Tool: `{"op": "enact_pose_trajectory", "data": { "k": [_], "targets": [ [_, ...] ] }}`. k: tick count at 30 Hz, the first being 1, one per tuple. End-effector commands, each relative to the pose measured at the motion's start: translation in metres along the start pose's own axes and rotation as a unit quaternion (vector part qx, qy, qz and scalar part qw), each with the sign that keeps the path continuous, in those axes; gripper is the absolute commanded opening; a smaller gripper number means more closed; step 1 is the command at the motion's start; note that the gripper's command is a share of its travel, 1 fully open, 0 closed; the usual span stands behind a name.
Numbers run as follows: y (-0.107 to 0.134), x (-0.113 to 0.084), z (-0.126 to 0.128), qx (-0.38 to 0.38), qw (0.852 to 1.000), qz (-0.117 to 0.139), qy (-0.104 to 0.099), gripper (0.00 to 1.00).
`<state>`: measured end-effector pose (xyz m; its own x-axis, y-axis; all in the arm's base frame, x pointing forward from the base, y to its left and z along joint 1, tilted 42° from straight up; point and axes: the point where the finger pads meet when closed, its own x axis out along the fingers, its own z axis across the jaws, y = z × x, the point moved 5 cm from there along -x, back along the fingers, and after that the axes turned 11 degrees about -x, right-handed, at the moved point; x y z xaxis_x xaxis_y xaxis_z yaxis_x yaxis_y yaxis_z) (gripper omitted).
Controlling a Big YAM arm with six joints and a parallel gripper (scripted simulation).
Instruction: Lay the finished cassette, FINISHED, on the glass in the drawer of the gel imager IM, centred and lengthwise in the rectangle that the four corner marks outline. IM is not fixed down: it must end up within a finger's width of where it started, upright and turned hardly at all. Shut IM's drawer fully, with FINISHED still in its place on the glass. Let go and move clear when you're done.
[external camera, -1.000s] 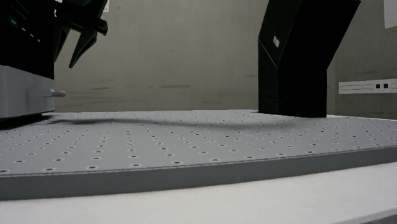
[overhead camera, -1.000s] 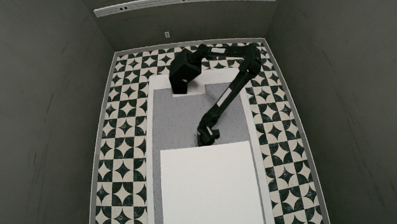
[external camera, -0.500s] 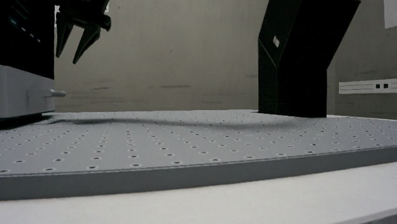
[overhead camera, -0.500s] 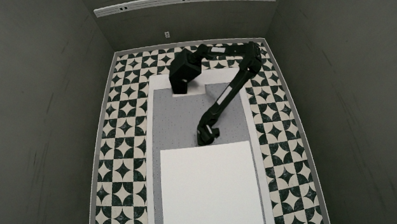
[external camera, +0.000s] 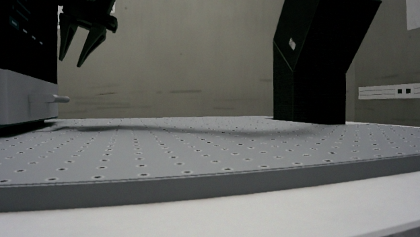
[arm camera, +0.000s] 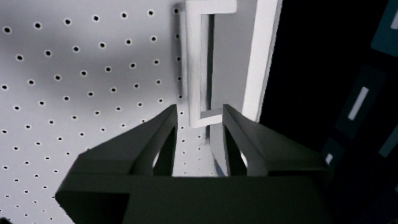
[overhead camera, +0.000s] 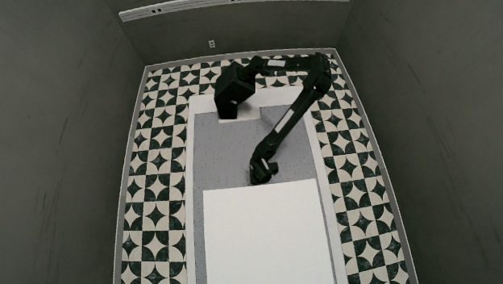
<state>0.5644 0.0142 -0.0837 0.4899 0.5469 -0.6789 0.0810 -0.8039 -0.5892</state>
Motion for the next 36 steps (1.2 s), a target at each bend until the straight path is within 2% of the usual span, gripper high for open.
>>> {"op": "enact_pose_trajectory", "data": {
  "k": [1,24,25,30,36],
  "targets": [
    [0.004,0.005,0.015,0.004,1.000,0.001,-0.018,0.31],
    [0.004,0.005,0.015,0.004,1.000,0.001,-0.018,0.31],
    [0.006,-0.018,-0.004,0.029,1.000,0.005,0.004,1.00],
    [0.006,-0.037,0.010,0.111,0.994,0.008,-0.011,1.00],
    [0.005,-0.050,0.024,0.188,0.982,0.013,-0.029,1.00]
  ]
}}
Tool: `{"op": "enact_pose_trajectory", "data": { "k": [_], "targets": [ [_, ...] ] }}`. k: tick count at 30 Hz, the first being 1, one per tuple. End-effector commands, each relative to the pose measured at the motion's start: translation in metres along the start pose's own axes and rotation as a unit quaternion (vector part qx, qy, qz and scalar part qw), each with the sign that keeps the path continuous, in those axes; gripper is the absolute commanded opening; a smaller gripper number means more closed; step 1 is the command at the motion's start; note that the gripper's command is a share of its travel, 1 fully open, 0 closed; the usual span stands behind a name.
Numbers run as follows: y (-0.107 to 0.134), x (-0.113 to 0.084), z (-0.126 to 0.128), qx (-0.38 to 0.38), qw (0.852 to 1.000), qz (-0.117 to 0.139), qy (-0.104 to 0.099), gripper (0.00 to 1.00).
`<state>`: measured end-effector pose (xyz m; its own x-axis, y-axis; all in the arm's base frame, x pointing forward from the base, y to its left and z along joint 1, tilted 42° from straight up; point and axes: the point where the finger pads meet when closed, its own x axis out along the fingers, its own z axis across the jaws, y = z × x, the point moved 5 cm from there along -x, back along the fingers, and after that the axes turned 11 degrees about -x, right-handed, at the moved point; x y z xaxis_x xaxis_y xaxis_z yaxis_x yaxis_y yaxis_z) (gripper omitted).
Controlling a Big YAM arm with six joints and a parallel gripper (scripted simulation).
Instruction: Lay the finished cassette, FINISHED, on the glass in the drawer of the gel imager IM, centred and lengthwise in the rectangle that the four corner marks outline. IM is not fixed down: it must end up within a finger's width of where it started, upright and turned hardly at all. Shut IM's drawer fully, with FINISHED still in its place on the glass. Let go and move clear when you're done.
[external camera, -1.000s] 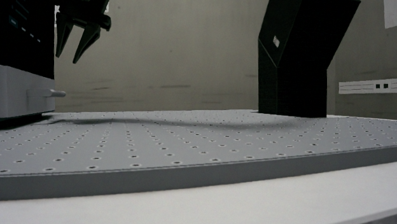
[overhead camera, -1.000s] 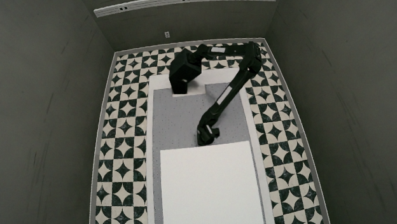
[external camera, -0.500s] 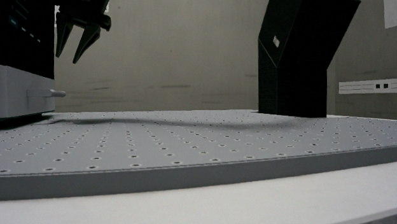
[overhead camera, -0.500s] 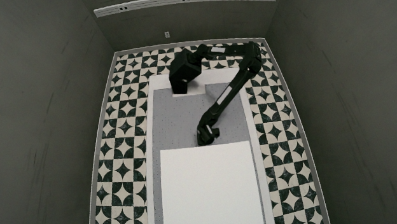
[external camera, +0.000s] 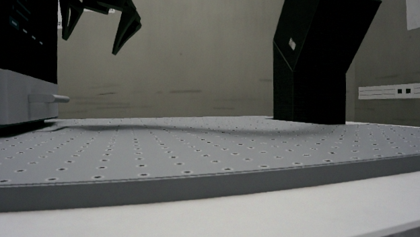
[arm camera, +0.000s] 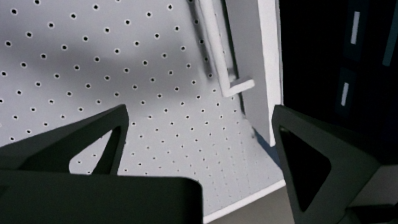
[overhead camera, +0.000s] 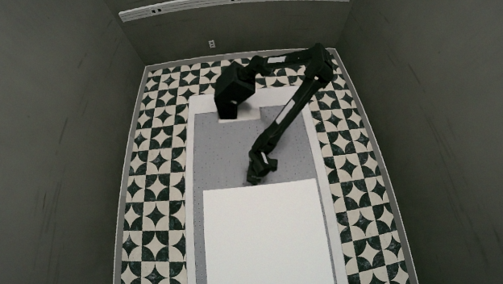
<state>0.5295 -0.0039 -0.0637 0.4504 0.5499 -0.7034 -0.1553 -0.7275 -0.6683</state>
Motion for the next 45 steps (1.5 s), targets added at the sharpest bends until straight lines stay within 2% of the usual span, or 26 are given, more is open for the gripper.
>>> {"op": "enact_pose_trajectory", "data": {
  "k": [1,2,3,5,6,10,16,18,19,20,21,28,32,35,36,37,45],
  "targets": [
    [0.007,-0.009,0.005,0.059,0.998,0.005,-0.007,1.00],
    [0.005,0.012,0.025,0.056,0.998,0.009,-0.033,1.00],
    [0.006,0.008,0.028,0.072,0.997,0.010,-0.037,1.00],
    [0.006,-0.015,0.018,0.104,0.994,0.009,-0.021,1.00],
    [0.010,-0.020,0.018,0.118,0.993,0.011,-0.021,1.00],
    [0.012,-0.030,0.032,0.178,0.983,0.018,-0.034,1.00],
    [0.015,-0.046,0.054,0.268,0.962,0.029,-0.053,1.00],
    [0.015,-0.046,0.054,0.268,0.962,0.029,-0.053,1.00],
    [0.012,-0.037,0.068,0.280,0.957,0.036,-0.072,1.00],
    [0.012,-0.046,0.064,0.291,0.954,0.034,-0.065,1.00],
    [0.016,-0.054,0.064,0.310,0.948,0.035,-0.062,1.00],
    [0.017,-0.071,0.089,0.407,0.908,0.051,-0.081,1.00],
    [0.017,-0.081,0.104,0.461,0.881,0.061,-0.091,1.00],
    [0.015,-0.079,0.106,0.458,0.882,0.062,-0.093,1.00],
    [0.021,-0.077,0.116,0.479,0.869,0.071,-0.104,1.00],
    [0.017,-0.087,0.112,0.489,0.864,0.066,-0.096,1.00],
    [0.016,-0.106,0.142,0.590,0.795,0.089,-0.112,1.00]
  ]
}}
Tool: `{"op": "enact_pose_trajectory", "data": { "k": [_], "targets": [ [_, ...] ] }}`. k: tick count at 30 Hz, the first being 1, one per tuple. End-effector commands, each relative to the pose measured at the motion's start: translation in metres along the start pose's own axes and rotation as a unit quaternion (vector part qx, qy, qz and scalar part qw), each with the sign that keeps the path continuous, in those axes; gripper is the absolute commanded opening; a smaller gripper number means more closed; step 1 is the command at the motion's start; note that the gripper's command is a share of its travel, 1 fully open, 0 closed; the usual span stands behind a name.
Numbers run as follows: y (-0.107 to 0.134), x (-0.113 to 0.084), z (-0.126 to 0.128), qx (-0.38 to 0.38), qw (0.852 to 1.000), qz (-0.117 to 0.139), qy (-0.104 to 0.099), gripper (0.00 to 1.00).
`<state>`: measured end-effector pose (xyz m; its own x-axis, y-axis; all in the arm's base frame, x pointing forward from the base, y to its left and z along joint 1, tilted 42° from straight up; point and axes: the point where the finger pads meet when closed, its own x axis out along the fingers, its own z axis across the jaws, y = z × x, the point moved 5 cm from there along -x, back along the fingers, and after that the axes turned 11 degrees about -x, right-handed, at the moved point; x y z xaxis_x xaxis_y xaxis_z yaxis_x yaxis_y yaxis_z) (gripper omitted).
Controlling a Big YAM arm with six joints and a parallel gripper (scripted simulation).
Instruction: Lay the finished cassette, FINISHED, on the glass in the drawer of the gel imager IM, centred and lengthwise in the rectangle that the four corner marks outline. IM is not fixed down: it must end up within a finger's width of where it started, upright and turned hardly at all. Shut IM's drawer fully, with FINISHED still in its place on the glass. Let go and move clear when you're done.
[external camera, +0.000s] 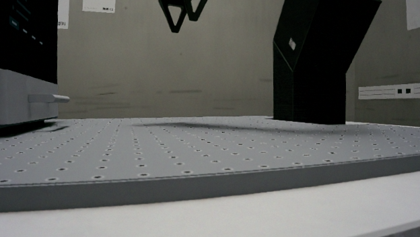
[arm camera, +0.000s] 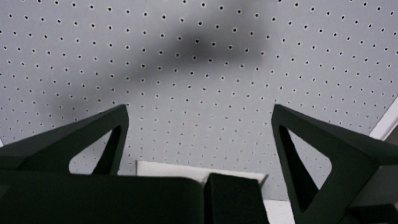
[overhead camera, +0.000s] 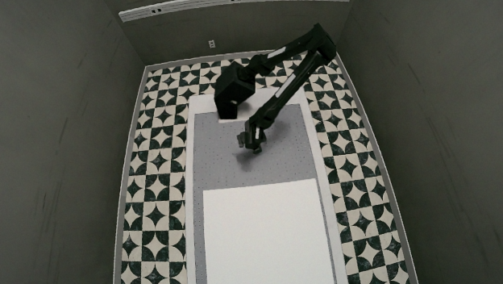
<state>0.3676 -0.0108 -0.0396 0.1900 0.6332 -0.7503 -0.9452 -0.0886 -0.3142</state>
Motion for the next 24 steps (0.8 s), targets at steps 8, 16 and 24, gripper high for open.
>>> {"op": "enact_pose_trajectory", "data": {
  "k": [8,16,24],
  "targets": [
    [0.025,-0.001,0.009,0.099,0.995,0.026,-0.012,1.00],
    [0.025,-0.001,0.009,0.099,0.995,0.025,-0.012,1.00],
    [0.025,-0.001,0.009,0.099,0.995,0.025,-0.012,1.00]
  ]
}}
